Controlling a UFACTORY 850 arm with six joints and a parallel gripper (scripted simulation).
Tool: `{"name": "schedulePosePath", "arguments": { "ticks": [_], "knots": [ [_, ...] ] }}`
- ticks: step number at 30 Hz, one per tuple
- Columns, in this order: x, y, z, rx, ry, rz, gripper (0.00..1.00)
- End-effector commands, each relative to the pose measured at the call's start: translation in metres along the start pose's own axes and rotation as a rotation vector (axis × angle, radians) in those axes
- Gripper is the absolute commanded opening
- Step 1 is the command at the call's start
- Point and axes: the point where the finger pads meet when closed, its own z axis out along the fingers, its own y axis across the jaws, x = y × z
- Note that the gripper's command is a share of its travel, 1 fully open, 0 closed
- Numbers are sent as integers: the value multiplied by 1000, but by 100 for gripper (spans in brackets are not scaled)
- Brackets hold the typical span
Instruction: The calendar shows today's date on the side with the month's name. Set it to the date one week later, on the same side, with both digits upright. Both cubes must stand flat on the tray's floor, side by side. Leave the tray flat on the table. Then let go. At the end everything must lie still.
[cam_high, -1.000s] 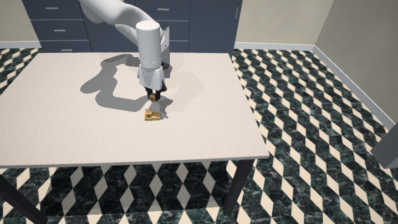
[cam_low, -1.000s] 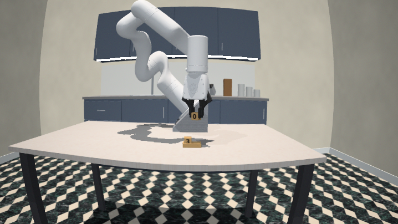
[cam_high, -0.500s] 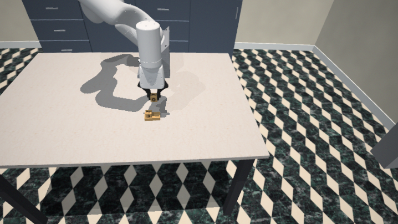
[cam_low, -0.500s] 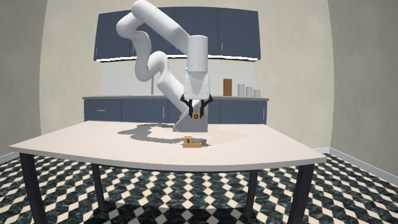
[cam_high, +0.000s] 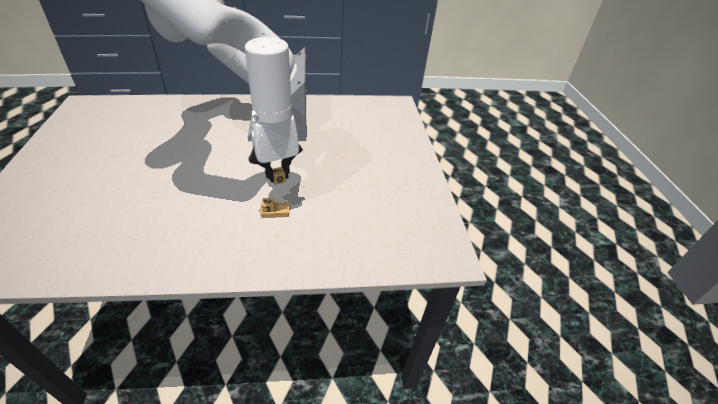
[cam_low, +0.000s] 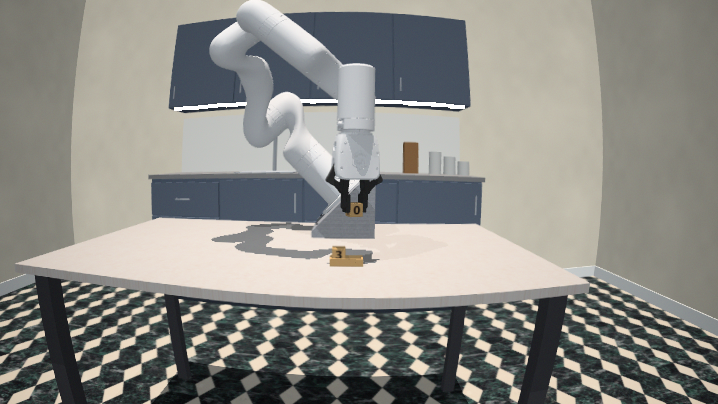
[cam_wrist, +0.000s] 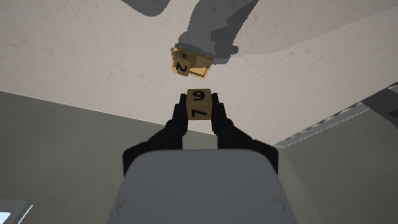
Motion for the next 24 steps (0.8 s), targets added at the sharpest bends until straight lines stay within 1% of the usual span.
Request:
{"name": "schedulePosePath", "arguments": {
  "ticks": [1,5,7,9,11,12,22,24],
  "knots": [
    [-1,0,-1,-7,10,-173,27],
    [-1,0,-1,-8,9,-295,27],
    [-1,0,-1,-8,9,-295,27],
    [0,0,-1,-8,9,-412,27],
    [0,0,-1,-8,9,-442,27],
    [0,0,-1,-9,9,-496,27],
    [0,0,-1,-10,7,-806,27],
    [0,0,-1,-10,7,-806,27]
  ]
}}
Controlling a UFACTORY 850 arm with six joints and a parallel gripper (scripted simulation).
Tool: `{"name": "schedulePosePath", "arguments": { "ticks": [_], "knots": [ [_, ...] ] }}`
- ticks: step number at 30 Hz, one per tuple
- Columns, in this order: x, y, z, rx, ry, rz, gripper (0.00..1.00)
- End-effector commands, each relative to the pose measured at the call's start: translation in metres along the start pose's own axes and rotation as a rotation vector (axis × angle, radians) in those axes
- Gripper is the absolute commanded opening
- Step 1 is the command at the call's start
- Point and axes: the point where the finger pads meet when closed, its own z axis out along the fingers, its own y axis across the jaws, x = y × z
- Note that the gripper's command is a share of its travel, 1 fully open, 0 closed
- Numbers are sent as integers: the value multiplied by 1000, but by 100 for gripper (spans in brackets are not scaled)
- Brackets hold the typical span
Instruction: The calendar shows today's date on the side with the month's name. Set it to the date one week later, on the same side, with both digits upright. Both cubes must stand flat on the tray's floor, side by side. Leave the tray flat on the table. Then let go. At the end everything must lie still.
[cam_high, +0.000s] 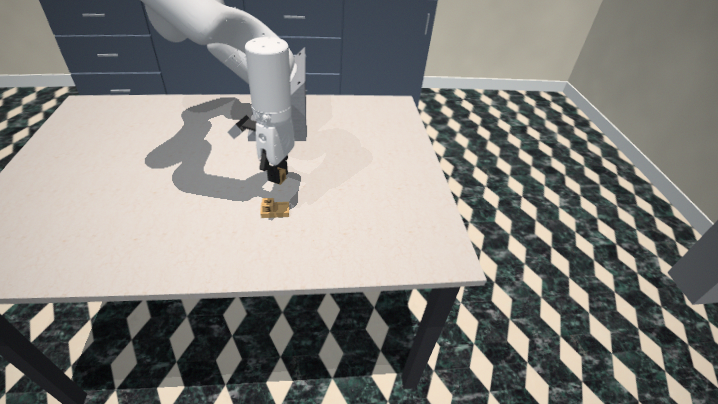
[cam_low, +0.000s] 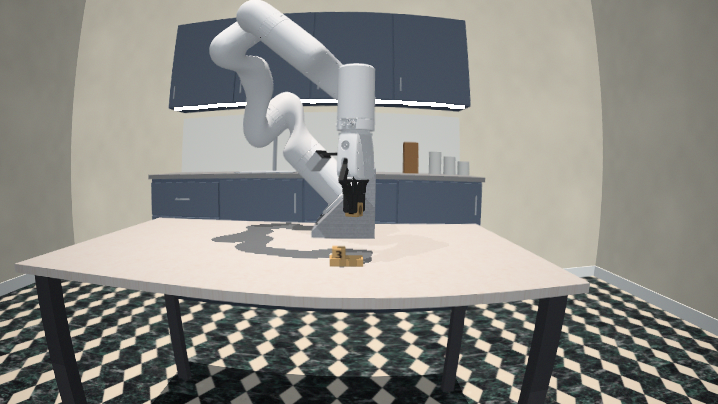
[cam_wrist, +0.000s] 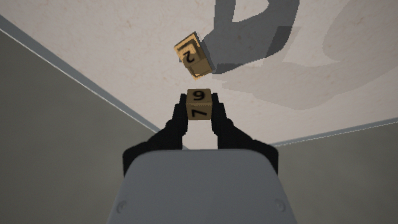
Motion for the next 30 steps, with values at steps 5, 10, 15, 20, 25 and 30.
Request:
{"name": "schedulePosePath", "arguments": {
  "ticks": [5,10,15,20,25,30],
  "knots": [
    [0,0,-1,-12,2,-261,27],
    [0,0,-1,-12,1,-397,27],
    [0,0,-1,-13,1,-474,27],
    [0,0,-1,-13,1,-489,27],
    [0,0,-1,-13,1,-492,27],
    [0,0,-1,-13,1,-492,27]
  ]
}}
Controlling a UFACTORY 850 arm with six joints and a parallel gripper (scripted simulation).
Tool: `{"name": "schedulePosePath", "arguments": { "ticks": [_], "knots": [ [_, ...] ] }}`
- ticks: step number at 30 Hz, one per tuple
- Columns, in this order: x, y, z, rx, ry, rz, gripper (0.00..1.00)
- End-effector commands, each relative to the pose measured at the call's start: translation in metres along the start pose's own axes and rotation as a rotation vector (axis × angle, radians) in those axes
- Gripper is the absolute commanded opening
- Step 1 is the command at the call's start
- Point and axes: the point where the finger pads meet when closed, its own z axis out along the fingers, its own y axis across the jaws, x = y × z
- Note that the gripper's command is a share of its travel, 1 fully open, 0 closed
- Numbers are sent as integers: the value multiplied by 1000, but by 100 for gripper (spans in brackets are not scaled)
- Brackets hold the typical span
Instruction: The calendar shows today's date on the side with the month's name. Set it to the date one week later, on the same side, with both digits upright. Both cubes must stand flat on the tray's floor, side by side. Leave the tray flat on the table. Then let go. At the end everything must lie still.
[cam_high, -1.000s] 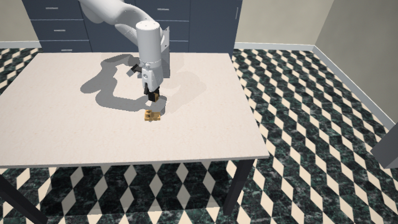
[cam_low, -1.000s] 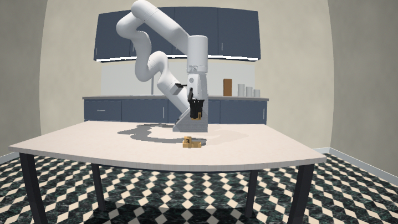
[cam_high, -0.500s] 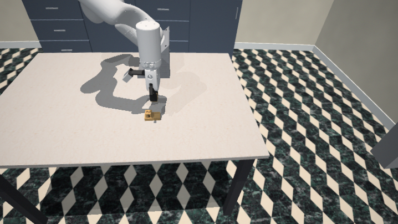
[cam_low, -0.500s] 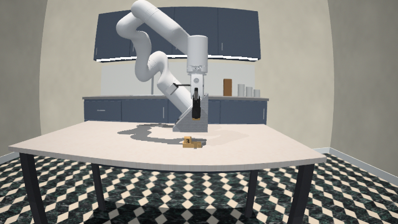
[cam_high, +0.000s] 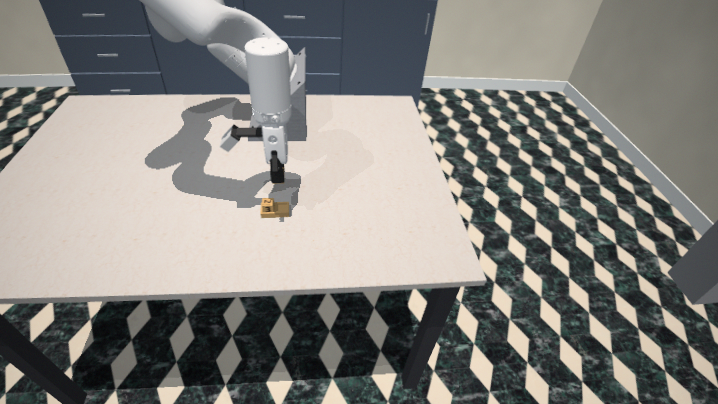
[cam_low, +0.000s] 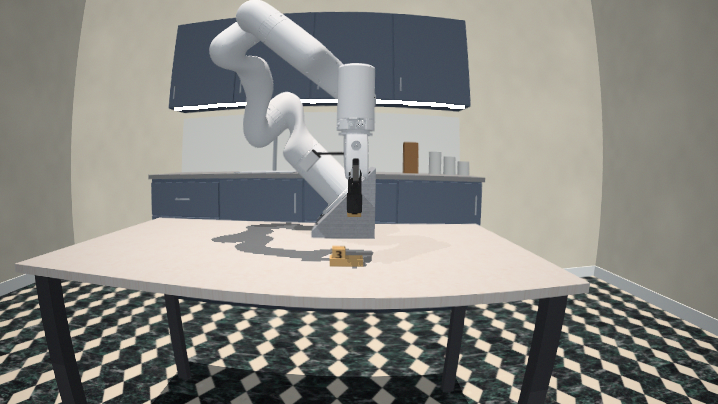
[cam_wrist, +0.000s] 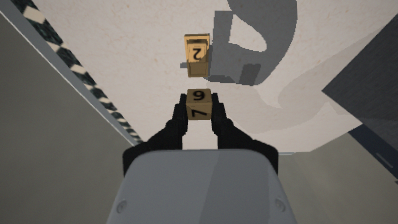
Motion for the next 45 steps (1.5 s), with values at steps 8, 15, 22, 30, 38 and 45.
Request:
{"name": "schedulePosePath", "arguments": {
  "ticks": [8,15,22,30,38,45],
  "knots": [
    [0,-1,0,1,-1,0,27],
    [0,-1,11,1,-1,0,27],
    [0,-1,26,1,-1,0,27],
    [0,-1,51,1,-1,0,27],
    [0,-1,62,1,-1,0,27],
    [0,-2,65,1,-1,0,27]
  ]
}}
